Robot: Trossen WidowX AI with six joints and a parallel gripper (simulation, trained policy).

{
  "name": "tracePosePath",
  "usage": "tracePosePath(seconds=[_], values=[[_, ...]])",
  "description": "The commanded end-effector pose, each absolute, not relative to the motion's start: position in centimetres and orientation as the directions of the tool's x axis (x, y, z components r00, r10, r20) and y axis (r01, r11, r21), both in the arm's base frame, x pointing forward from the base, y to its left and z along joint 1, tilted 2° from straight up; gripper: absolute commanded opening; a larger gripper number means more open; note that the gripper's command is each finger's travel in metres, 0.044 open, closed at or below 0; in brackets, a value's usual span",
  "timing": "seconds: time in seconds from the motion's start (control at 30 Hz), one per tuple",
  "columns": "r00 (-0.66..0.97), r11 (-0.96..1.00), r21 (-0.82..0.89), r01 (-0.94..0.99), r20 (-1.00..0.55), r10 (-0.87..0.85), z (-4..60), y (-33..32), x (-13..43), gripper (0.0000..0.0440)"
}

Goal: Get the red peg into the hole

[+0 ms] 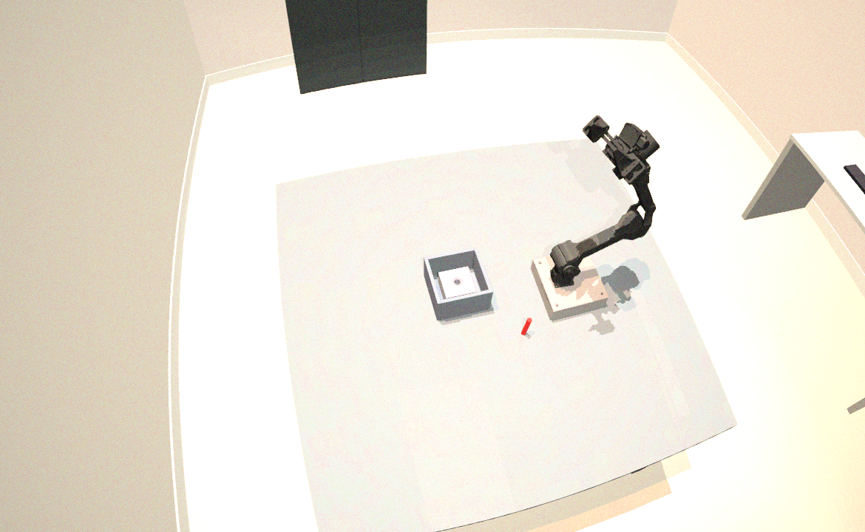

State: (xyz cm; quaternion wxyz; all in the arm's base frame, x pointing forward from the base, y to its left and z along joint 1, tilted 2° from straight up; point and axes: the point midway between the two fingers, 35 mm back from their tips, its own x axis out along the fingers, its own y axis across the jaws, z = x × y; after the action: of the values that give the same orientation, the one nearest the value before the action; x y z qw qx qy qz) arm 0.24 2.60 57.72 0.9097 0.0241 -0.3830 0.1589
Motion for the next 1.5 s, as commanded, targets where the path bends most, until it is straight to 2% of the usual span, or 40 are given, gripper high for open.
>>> tracePosePath(seconds=[0.0,0.03,0.2,0.47,0.77,1.1,1.47], values=[[0.665,0.952,-0.079,-0.296,0.698,0.265,57.6,2.6,0.6,0.0421],[0.678,0.954,-0.078,-0.288,0.688,0.261,57.4,2.5,1.2,0.0437],[0.754,0.964,-0.056,-0.262,0.611,0.24,55.8,2.6,4.8,0.044],[0.891,0.961,0.063,-0.268,0.397,0.222,51.3,3.1,12.0,0.044],[0.966,0.946,0.214,-0.245,0.133,0.22,45.5,4.0,18.0,0.044],[0.959,0.914,0.375,-0.158,-0.163,0.232,38.3,5.5,22.2,0.044],[0.849,0.875,0.484,0.028,-0.473,0.234,30.2,7.3,23.9,0.044]])
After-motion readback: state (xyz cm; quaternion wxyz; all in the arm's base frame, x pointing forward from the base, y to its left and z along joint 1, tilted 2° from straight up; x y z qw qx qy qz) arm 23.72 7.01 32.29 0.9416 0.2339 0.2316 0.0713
